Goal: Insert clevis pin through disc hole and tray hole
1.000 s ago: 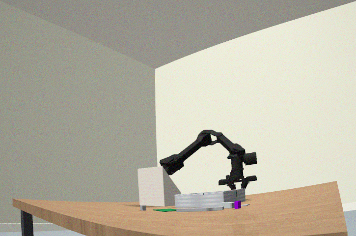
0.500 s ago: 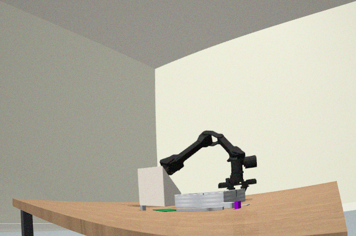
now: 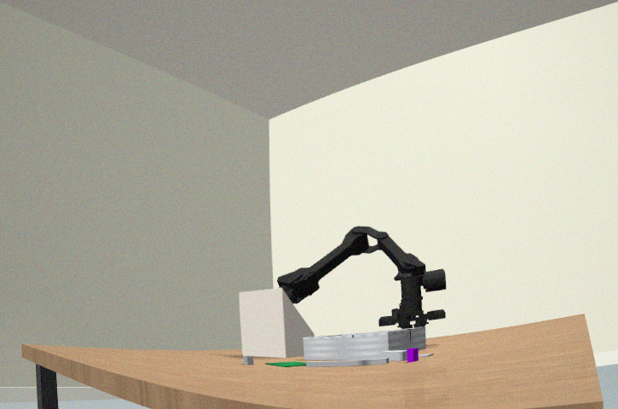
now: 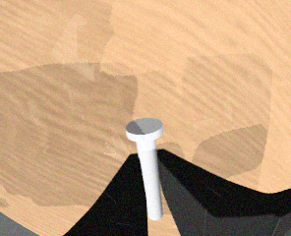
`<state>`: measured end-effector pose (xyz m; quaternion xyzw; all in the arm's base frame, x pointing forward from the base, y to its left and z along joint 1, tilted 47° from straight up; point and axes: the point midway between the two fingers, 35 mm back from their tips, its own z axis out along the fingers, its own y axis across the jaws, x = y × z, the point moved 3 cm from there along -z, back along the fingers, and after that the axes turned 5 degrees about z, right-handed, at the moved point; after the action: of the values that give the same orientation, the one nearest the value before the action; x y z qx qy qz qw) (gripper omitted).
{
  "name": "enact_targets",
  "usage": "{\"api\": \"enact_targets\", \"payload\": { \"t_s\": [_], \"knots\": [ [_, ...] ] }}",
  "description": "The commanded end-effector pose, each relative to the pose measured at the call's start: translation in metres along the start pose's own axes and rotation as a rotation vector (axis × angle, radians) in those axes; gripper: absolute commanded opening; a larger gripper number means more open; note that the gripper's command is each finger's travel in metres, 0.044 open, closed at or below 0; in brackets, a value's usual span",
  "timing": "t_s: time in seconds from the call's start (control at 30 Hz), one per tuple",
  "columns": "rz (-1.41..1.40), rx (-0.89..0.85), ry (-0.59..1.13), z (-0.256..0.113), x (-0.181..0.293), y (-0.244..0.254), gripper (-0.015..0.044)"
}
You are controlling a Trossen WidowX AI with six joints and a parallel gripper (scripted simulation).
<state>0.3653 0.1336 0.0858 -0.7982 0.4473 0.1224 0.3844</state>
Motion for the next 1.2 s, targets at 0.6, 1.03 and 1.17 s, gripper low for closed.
{"api": "enact_targets", "payload": {
  "t_s": [0.6,1.03,1.17],
  "knots": [
    [0.0,-0.001,0.001,-0.031,0.0,0.0,0.0],
    [0.0,-0.002,0.002,-0.062,0.001,0.0,0.0],
    [0.0,-0.002,0.002,-0.07,0.001,0.0,0.0]
  ]
}}
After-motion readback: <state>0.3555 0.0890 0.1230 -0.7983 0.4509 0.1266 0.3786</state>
